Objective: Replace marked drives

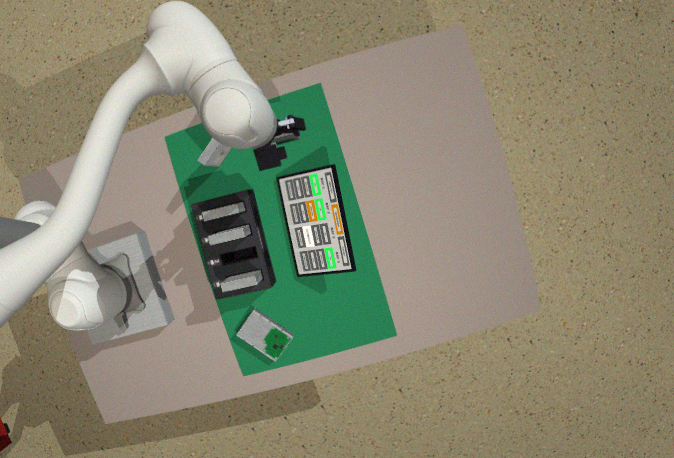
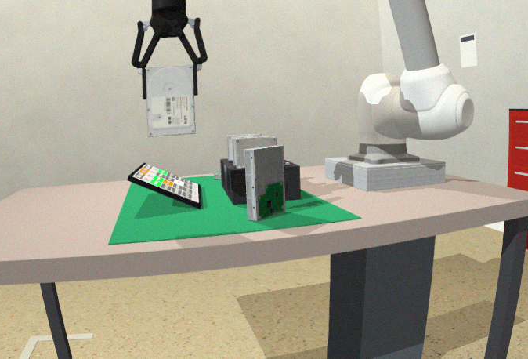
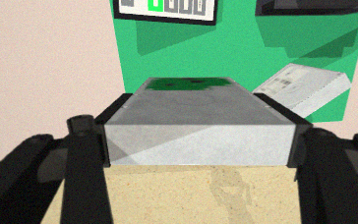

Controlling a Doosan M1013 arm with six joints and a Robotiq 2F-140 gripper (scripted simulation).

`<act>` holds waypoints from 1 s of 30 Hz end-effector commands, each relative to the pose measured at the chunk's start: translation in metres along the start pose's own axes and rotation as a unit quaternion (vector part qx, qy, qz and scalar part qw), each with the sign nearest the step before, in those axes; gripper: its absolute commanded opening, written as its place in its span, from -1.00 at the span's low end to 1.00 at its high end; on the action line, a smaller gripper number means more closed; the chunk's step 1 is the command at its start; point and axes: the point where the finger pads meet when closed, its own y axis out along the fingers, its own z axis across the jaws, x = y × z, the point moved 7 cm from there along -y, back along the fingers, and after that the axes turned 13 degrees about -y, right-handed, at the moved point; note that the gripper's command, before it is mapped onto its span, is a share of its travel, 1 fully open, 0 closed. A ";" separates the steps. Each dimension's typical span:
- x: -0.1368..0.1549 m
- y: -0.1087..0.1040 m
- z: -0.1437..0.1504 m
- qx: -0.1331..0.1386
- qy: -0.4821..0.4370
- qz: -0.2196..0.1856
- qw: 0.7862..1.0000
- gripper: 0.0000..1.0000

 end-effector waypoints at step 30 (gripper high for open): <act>0.002 0.015 -0.001 -0.001 0.000 0.000 1.000 -0.80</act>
